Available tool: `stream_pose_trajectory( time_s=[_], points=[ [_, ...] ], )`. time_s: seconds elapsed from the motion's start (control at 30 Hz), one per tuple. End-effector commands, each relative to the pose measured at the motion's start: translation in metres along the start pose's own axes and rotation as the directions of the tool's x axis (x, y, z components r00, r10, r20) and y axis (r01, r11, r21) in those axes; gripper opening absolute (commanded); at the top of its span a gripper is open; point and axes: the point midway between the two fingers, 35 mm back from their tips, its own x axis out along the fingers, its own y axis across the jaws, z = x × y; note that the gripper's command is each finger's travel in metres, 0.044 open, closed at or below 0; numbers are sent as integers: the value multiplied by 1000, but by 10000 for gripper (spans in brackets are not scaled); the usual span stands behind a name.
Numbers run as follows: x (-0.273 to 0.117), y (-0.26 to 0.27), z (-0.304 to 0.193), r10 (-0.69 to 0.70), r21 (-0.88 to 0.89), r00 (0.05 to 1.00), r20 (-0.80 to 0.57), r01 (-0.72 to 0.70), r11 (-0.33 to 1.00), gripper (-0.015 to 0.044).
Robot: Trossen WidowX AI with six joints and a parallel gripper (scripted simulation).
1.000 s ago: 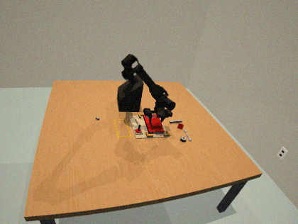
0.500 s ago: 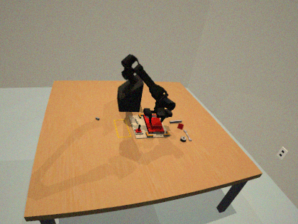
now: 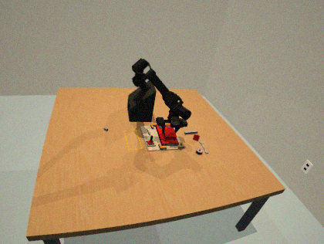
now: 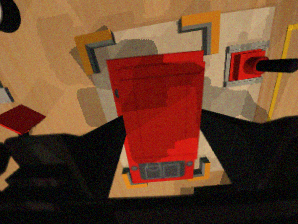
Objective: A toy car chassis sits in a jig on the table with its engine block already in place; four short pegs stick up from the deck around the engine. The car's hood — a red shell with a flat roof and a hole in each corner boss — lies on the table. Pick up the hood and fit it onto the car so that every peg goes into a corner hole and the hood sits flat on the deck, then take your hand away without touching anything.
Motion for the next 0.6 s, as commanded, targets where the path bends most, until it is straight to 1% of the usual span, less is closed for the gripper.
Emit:
stream_pose_trajectory(
  time_s=[0.0,0.57],
  points=[
    [0,0,0,6,4,1000,1,-6,1000,0],
    [2,0,-1,12,2,1000,7,-12,1000,0]
  ],
)
